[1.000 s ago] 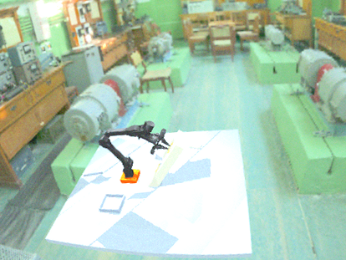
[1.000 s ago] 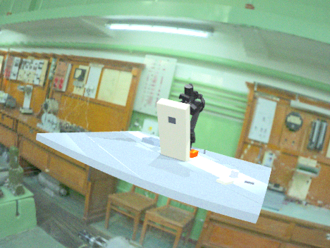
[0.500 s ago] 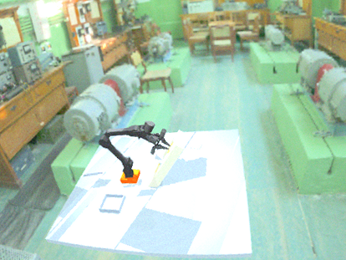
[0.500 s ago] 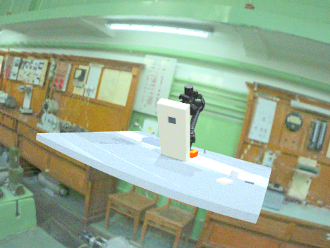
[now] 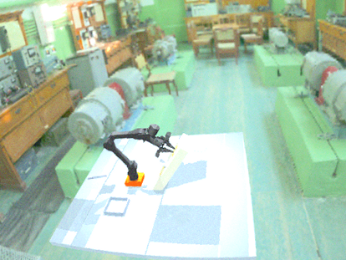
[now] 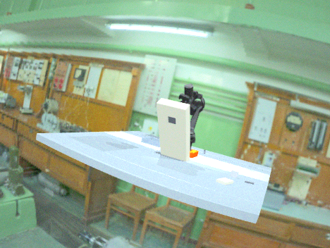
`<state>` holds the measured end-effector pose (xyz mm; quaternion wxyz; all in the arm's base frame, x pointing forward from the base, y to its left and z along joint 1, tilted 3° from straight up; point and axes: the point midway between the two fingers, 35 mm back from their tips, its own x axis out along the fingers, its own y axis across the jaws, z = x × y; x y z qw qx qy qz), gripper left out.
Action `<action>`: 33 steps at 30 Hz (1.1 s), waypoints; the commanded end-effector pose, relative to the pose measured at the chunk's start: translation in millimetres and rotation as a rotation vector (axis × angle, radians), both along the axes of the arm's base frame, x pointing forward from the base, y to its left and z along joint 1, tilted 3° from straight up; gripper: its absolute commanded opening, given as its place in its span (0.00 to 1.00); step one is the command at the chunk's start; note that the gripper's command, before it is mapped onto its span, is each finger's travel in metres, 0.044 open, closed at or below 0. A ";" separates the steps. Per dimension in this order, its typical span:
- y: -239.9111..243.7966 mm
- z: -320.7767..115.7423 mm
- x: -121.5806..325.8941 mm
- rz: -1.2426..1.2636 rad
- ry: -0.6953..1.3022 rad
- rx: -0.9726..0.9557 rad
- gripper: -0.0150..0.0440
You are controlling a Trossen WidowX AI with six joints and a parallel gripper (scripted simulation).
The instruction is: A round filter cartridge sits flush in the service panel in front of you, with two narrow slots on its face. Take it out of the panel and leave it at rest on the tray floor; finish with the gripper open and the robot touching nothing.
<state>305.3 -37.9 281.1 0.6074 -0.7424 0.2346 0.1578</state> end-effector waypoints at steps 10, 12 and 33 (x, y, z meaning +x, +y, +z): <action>0.5 -1.7 1.7 0.006 0.001 -0.004 0.43; 0.5 -1.7 1.7 0.006 0.001 -0.004 0.43; -1.1 -6.9 10.1 0.006 0.000 -0.004 0.43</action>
